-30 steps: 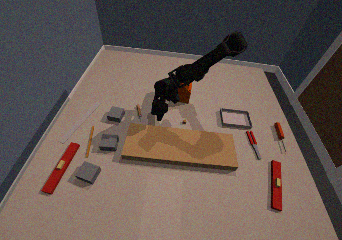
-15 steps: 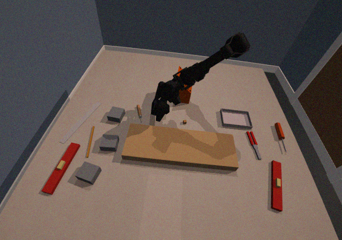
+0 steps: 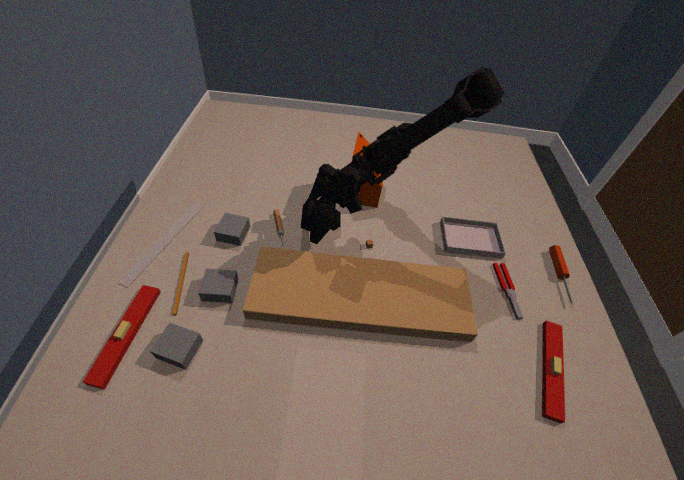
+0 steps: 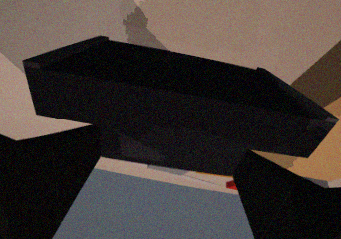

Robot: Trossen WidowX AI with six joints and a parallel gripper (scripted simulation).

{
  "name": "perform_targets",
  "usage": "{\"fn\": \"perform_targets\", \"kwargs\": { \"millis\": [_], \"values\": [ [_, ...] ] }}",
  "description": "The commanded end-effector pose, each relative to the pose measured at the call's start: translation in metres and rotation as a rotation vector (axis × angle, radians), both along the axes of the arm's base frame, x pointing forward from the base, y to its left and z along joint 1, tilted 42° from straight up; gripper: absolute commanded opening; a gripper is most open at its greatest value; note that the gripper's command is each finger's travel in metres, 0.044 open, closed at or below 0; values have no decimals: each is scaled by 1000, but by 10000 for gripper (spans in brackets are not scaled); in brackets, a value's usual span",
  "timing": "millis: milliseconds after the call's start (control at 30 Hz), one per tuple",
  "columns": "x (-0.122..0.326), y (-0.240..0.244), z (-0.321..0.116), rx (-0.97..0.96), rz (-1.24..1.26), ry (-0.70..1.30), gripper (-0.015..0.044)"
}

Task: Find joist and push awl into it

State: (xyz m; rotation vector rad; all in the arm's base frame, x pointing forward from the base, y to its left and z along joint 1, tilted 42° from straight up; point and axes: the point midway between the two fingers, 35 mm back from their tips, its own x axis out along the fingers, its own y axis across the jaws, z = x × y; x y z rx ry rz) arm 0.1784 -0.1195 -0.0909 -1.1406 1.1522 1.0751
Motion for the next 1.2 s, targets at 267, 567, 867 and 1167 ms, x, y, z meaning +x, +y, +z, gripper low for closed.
{"fn": "perform_targets", "kwargs": {
  "millis": [267, 567, 867, 1167],
  "values": [
    [1, -1, 2, -93, -21, 0, 0],
    [1, 0, 2, -128, -24, 9, 0],
    [1, 2, 1, -179, -30, 18, 0],
    [1, 4, 1, -230, -36, 23, 0]
  ]
}}
